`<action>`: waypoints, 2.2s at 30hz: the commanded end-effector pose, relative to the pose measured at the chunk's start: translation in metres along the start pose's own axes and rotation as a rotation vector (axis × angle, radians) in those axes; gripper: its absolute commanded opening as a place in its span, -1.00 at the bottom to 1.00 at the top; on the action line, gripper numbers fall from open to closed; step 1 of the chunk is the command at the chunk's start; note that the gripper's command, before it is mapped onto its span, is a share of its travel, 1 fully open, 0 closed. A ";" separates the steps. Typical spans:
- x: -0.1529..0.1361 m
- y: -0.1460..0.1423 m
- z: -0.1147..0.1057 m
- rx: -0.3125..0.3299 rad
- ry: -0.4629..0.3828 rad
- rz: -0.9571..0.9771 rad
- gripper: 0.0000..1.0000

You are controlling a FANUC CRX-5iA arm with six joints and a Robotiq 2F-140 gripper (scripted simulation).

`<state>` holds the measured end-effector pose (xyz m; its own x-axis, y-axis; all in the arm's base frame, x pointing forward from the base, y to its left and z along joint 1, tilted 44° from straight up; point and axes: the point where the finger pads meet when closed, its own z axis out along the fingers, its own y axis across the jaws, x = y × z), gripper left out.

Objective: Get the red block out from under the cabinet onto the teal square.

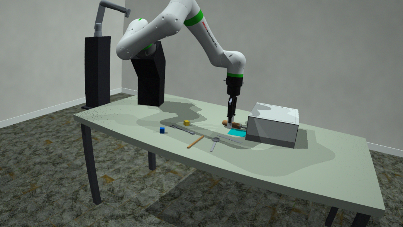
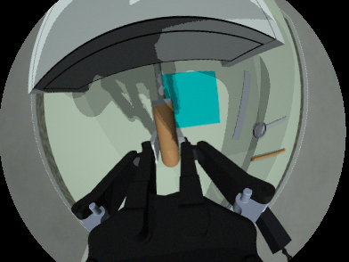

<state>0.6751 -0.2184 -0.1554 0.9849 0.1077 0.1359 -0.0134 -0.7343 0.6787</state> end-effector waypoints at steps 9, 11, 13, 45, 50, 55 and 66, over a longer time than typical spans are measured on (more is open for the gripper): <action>-0.015 0.000 0.000 0.000 0.001 0.000 -1.00; -0.019 0.000 0.000 0.000 0.001 0.000 -1.00; -0.023 0.000 0.000 0.000 0.001 0.000 -1.00; -0.099 0.000 0.000 0.000 0.001 0.000 -1.00; -0.108 0.000 0.000 0.000 0.001 0.000 -1.00; -0.124 0.000 0.000 0.000 0.001 0.000 -1.00; -0.152 0.000 0.000 0.000 0.001 0.000 -1.00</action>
<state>0.5298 -0.2340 -0.1757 0.9852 0.1065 0.1343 -0.0131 -0.7345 0.6784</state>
